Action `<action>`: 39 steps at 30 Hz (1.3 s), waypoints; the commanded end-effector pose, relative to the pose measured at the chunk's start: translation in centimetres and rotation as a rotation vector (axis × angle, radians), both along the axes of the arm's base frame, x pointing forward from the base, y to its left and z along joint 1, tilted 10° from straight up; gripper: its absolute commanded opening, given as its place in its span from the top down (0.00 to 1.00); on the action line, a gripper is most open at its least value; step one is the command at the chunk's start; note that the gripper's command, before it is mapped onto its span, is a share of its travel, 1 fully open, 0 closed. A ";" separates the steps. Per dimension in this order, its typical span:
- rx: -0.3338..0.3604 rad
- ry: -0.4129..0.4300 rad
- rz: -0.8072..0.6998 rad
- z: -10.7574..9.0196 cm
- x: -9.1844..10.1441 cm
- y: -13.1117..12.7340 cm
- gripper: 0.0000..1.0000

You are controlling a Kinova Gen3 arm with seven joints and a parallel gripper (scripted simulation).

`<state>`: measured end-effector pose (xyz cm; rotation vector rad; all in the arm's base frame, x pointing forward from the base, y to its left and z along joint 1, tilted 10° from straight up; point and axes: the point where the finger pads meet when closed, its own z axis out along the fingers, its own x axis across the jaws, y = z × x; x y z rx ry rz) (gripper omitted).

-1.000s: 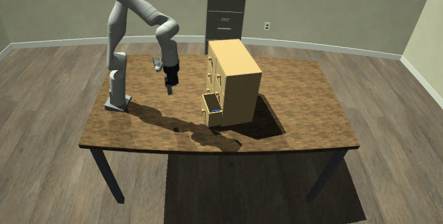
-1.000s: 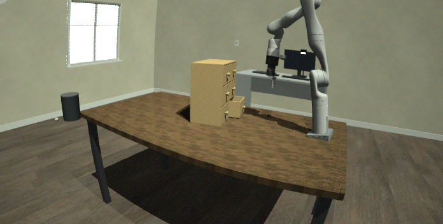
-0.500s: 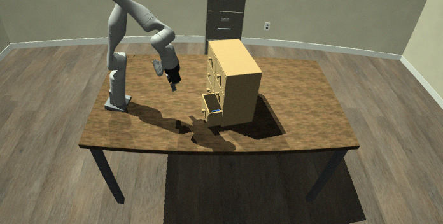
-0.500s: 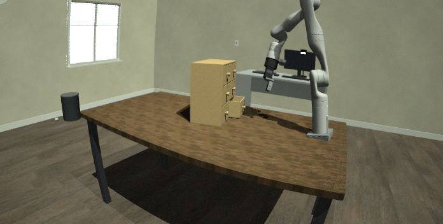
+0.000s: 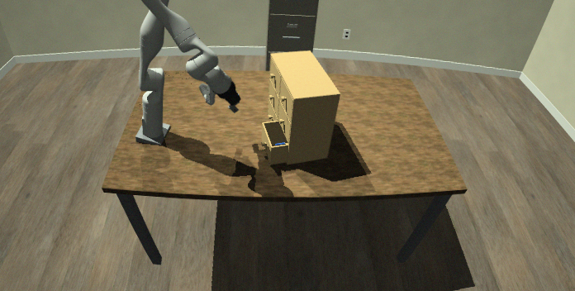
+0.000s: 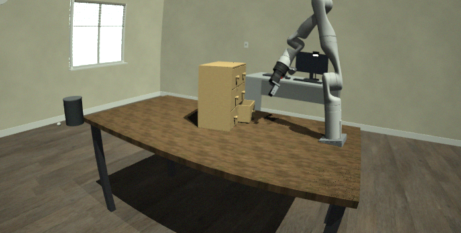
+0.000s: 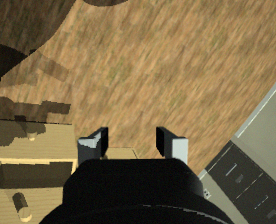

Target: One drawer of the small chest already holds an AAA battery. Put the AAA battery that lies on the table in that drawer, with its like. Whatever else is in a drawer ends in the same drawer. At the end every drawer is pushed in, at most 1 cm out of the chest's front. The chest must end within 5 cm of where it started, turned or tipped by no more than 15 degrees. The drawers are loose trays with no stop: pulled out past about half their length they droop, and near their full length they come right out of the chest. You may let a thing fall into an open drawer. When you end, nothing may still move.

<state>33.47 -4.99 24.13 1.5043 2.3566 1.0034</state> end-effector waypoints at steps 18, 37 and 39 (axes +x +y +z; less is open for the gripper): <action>0.082 -0.310 -0.087 0.4 4.2 -0.9 0.00; -0.016 -0.443 -0.257 -1.8 5.1 -6.2 0.00; -0.030 -0.446 -0.274 -2.2 4.9 -6.8 0.00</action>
